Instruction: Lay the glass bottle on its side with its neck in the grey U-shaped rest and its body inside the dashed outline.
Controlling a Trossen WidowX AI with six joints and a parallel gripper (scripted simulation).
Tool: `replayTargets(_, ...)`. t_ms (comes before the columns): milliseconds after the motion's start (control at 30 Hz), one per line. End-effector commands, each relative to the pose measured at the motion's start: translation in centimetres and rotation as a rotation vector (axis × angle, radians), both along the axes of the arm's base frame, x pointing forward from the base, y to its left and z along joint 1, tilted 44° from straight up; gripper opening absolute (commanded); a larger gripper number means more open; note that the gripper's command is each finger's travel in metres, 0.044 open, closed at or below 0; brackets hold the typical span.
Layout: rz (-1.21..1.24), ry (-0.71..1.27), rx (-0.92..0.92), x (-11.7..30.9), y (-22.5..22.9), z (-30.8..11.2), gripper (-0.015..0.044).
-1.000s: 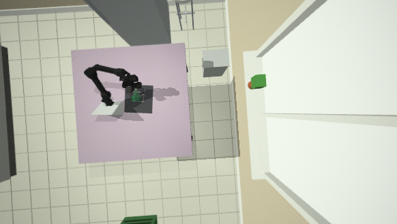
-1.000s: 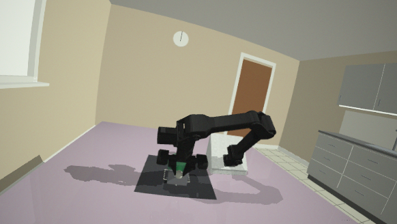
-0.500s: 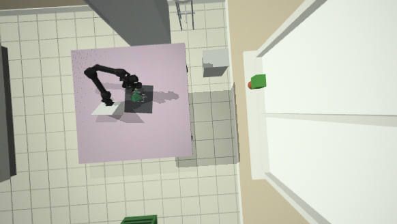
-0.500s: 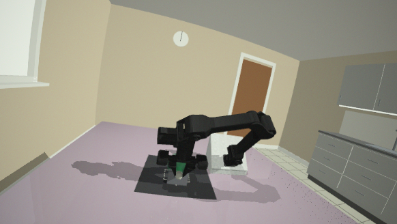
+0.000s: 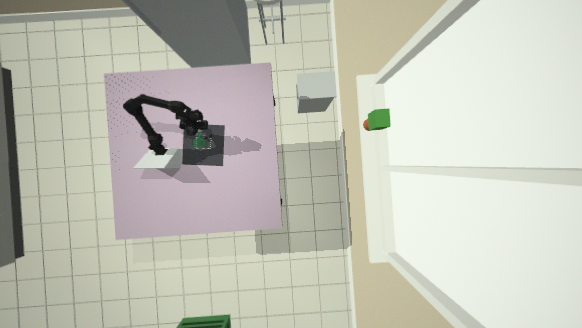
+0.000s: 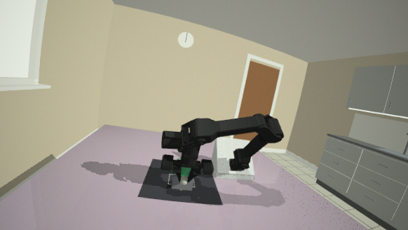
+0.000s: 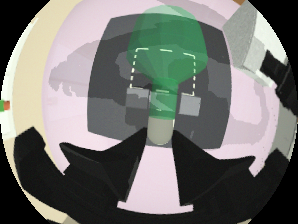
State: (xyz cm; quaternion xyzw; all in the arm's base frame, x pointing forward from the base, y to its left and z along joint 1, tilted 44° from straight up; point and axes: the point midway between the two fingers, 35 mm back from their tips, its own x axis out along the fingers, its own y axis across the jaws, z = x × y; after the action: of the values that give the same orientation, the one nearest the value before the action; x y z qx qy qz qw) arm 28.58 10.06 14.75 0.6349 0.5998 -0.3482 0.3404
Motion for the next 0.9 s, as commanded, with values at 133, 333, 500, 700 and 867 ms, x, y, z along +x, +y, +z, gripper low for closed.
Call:
replayTargets(133, 0.0, 0.0, -0.001, -0.01, -0.18, -0.35, 0.0117)
replayTargets(333, 0.001, -0.002, 0.014, 0.0, 0.11, -0.11, 0.0117)
replayTargets(500, 0.001, -0.002, 0.014, 0.0, 0.11, -0.11, 0.0117)
replayTargets(700, 0.001, -0.002, 0.014, 0.0, 0.11, -0.11, 0.0117)
replayTargets(867, 0.001, -0.002, 0.014, 0.0, 0.11, -0.11, 0.0249)
